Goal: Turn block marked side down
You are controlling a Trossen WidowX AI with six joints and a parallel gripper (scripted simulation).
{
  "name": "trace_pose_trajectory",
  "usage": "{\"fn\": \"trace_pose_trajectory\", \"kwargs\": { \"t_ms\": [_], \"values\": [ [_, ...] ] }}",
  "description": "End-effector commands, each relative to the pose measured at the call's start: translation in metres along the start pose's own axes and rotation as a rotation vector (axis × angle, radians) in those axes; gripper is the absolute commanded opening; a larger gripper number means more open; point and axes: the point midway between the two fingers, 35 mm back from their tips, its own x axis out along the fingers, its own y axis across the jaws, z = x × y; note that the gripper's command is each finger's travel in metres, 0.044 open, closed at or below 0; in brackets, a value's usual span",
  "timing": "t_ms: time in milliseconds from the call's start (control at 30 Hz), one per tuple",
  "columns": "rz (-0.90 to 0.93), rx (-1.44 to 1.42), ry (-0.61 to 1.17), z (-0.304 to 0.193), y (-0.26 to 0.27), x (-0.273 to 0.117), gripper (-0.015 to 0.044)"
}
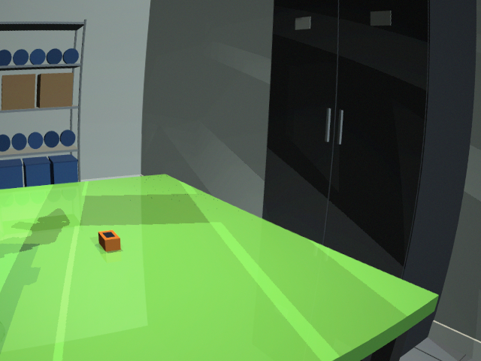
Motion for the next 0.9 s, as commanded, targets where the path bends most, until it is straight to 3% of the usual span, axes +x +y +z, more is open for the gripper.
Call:
{"fn": "trace_pose_trajectory", "kwargs": {
  "t_ms": [0, 400, 667, 867],
  "values": [
    [0.004, 0.009, 0.006, -0.002, 0.001, 0.001, 0.0426],
    [0.23, 0.566, 0.471, -0.164, 0.114, 0.028, 0.044],
    [0.35, 0.888, 0.848, -0.254, 0.212, -0.007, 0.044],
    [0.417, 1.15, 1.166, -0.302, 0.291, -0.054, 0.044]
  ]
}}
